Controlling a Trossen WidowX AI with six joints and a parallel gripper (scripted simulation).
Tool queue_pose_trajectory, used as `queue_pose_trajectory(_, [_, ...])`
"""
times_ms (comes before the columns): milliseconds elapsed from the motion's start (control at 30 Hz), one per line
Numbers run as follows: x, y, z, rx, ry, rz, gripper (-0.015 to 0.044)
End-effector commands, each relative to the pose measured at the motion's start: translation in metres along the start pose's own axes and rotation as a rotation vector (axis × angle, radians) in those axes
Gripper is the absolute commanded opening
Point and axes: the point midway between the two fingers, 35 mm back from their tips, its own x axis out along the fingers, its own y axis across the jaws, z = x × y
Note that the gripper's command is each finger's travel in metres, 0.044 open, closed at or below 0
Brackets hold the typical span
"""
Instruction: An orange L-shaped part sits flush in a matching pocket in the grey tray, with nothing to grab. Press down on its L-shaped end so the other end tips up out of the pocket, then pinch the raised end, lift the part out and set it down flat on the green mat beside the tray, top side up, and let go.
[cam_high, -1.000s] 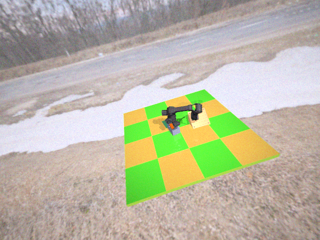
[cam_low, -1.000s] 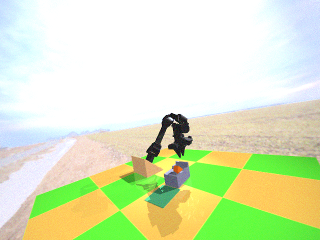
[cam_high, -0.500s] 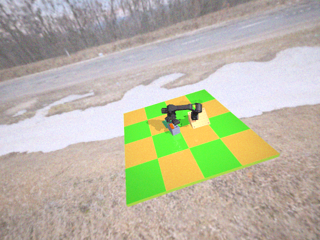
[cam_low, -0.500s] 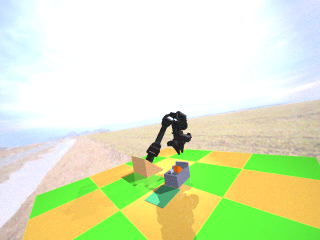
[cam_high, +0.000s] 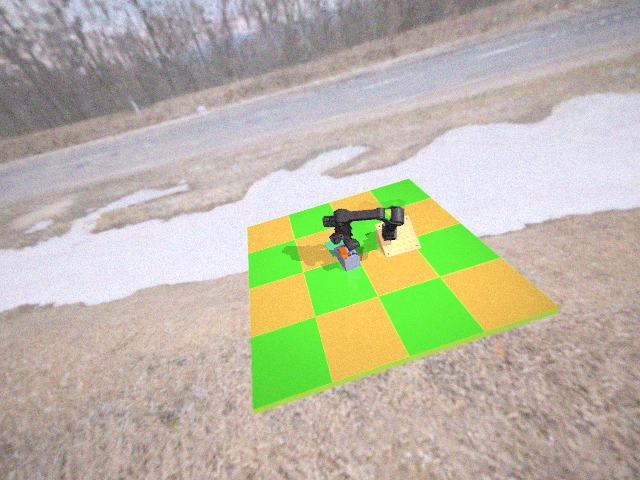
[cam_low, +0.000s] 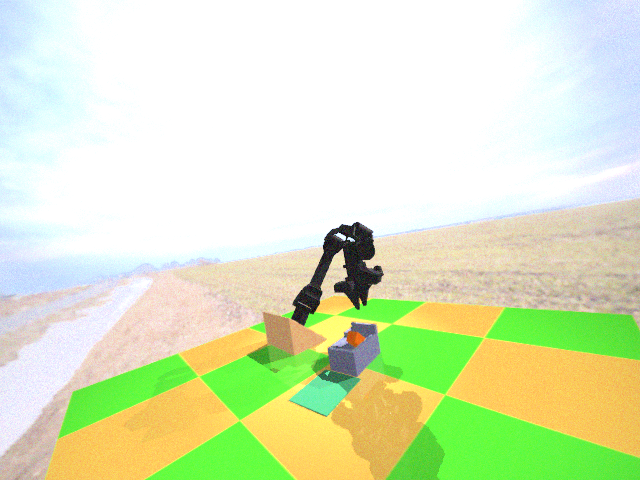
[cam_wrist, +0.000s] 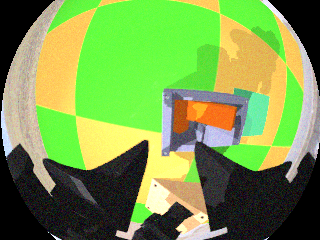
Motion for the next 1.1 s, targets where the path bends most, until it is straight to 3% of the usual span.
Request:
queue_pose_trajectory(0, [0.000,-0.005,0.002,0.096,-0.001,-0.001,0.0259])
queue_pose_trajectory(33, [0.000,-0.008,0.002,0.165,0.000,-0.002,0.0280])
queue_pose_trajectory(500, [-0.003,-0.074,0.010,1.540,0.012,-0.010,0.0280])
queue_pose_trajectory(867, [-0.002,-0.075,0.010,1.557,0.012,-0.010,0.0280])
queue_pose_trajectory(1067, [0.020,-0.075,0.010,1.556,0.012,-0.009,0.0280])
